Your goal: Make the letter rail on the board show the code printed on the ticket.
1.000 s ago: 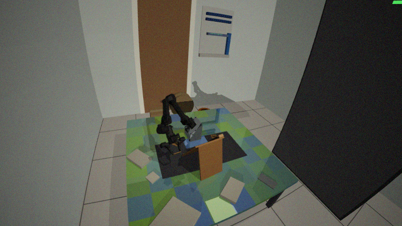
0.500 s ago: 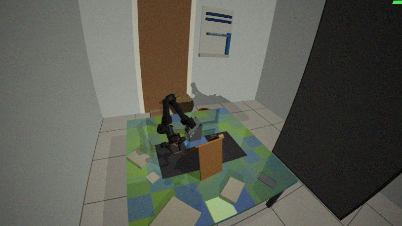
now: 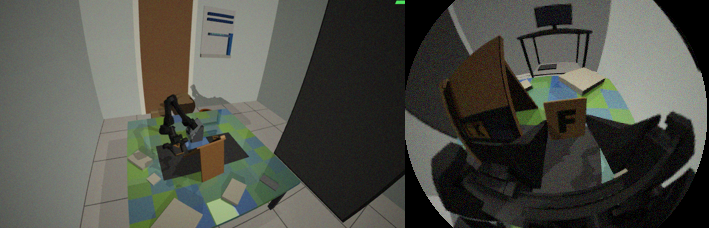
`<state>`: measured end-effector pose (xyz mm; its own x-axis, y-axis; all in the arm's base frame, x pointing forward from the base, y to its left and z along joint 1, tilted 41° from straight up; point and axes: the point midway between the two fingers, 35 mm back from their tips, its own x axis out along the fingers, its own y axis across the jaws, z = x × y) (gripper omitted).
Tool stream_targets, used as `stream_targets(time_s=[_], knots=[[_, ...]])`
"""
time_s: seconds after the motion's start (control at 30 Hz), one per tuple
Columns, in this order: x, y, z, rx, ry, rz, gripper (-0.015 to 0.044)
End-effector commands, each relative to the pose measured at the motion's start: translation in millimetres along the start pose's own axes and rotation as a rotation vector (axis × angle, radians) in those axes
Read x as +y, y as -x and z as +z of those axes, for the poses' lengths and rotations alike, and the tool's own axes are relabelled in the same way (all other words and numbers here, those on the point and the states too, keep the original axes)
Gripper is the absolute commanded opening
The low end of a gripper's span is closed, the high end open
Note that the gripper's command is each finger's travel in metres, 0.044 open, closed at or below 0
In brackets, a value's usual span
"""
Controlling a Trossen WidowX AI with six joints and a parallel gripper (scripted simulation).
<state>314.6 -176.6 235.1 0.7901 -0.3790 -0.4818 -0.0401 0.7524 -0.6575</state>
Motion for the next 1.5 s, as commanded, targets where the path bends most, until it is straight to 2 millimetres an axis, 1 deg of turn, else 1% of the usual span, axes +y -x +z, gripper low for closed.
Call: stream_targets(time_s=[0.0,1.47], knots=[[4,-1,-2,0.006,-0.004,0.000,0.0000],[26,-2,-3,0.006,-0.005,0.001,0.0000]])
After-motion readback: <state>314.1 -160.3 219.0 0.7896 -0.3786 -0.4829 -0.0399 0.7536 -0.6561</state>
